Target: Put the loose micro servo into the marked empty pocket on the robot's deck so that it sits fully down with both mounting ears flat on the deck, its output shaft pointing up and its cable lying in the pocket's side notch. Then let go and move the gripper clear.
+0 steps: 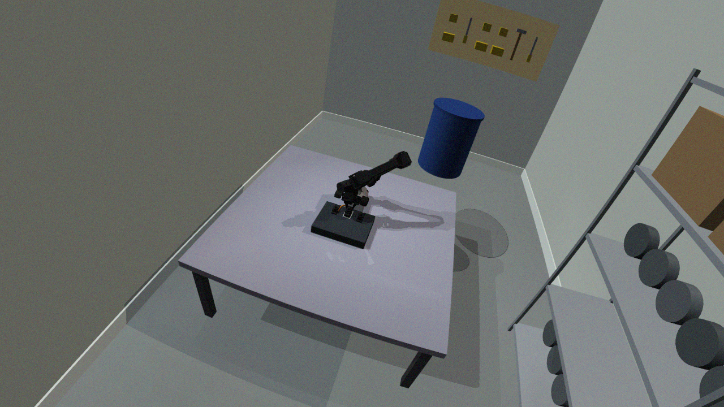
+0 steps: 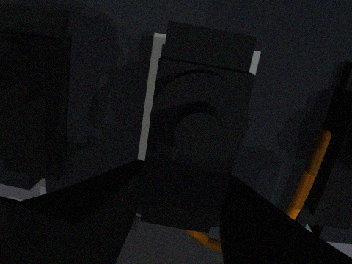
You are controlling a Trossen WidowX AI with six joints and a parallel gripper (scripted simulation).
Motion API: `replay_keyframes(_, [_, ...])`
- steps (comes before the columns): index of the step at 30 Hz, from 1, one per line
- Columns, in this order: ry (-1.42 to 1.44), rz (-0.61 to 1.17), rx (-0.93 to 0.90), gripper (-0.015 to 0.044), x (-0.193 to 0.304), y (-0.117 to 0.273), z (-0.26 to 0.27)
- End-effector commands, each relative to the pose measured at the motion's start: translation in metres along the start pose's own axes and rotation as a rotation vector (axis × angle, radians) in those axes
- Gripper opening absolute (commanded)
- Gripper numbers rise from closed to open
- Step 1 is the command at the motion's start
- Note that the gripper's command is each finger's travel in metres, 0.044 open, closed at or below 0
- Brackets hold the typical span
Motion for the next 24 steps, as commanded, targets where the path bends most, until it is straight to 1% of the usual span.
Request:
replay_keyframes(1, [-0.003, -0.003, -0.002, 0.0, 0.0, -0.004, 0.0])
replay_keyframes(18, [-0.003, -0.003, -0.003, 0.0, 0.0, -0.02, 0.0])
replay_keyframes(24, [-0.003, -0.003, -0.002, 0.0158, 0.0, -0.018, 0.0])
Point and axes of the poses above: the point midway between the two fingers, 35 mm back from their tips, its own y axis back along the fingers, its own z axis across the jaws, x = y × z, the point moved 4 cm from there along y, back along the fingers, and after that the axes turned 9 degrees about -y, right-handed, at the moved point
